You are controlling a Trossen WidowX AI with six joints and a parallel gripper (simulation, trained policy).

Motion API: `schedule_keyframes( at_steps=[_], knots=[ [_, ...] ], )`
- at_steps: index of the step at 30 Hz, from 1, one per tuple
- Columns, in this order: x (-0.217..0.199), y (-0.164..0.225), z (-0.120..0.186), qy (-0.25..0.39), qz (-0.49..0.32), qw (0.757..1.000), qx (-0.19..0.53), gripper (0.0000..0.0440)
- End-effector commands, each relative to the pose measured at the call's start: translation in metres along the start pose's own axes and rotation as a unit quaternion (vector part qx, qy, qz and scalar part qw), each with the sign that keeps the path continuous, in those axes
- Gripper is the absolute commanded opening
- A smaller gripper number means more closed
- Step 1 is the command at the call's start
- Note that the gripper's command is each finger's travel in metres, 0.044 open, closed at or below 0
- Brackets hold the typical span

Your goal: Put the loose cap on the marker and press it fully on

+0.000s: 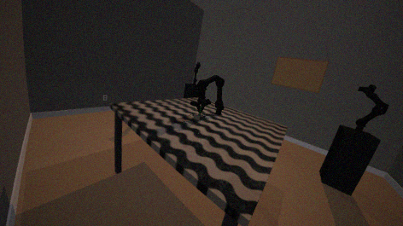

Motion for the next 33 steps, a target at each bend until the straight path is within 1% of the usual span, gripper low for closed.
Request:
schedule_keyframes(
  at_steps=[1, 5, 6, 10, 21, 25, 27, 29, 33],
  knots=[
    [0.003, -0.002, -0.018, -0.024, 0.011, 1.000, 0.004, 0.0037],
    [0.004, -0.002, -0.022, -0.022, 0.020, 1.000, 0.004, 0.0042],
    [0.004, -0.002, -0.023, -0.023, 0.021, 1.000, 0.005, 0.0068],
    [0.006, -0.002, -0.025, -0.023, 0.031, 0.999, 0.006, 0.0079],
    [0.009, -0.001, -0.027, -0.030, 0.032, 0.999, 0.005, 0.0147],
    [0.010, -0.001, -0.027, -0.032, 0.034, 0.999, 0.004, 0.0181],
    [0.012, -0.001, -0.027, -0.035, 0.036, 0.999, 0.003, 0.0205],
    [0.015, -0.001, -0.026, -0.036, 0.038, 0.999, 0.000, 0.0242],
    [0.018, -0.002, -0.024, -0.032, 0.042, 0.999, -0.004, 0.0342]
  ],
)
Point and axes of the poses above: the point midway between the two fingers, 35 mm back from their tips, its own z axis back along the fingers, its own x axis across the jaws, y = z × x, the point moved 8 cm from there along z, back along the fingers, and after that the axes turned 1 degree about z, right-handed, at the moved point
